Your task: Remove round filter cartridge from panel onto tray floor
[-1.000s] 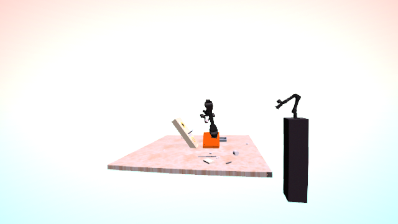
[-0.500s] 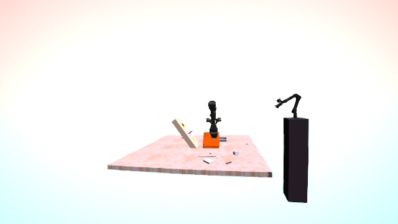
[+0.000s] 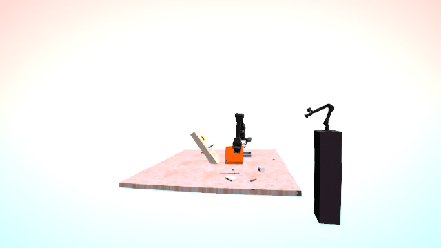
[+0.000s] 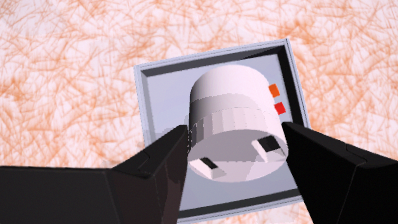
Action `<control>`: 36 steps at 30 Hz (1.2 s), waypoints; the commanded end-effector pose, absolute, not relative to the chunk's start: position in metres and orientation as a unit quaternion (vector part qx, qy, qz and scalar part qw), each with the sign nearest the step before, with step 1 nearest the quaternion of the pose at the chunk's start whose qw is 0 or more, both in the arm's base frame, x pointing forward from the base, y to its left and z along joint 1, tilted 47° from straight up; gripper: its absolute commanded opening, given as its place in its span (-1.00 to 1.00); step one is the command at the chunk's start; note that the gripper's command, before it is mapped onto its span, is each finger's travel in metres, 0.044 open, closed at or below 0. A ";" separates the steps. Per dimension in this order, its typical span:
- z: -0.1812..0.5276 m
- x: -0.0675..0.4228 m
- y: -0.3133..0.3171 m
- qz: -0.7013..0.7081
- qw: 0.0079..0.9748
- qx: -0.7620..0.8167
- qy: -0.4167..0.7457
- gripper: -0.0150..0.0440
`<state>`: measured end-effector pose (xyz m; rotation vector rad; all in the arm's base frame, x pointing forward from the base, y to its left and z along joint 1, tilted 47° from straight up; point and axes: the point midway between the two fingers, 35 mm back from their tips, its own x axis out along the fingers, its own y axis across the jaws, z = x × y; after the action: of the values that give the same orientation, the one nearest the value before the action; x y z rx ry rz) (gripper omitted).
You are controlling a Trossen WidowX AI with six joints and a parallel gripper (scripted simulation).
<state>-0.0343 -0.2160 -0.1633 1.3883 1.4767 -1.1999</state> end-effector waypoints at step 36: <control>-0.215 -0.043 -0.162 -0.482 0.372 0.546 0.576 0.93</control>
<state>-0.0431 -0.1611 -0.2150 1.4014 1.4765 -1.2329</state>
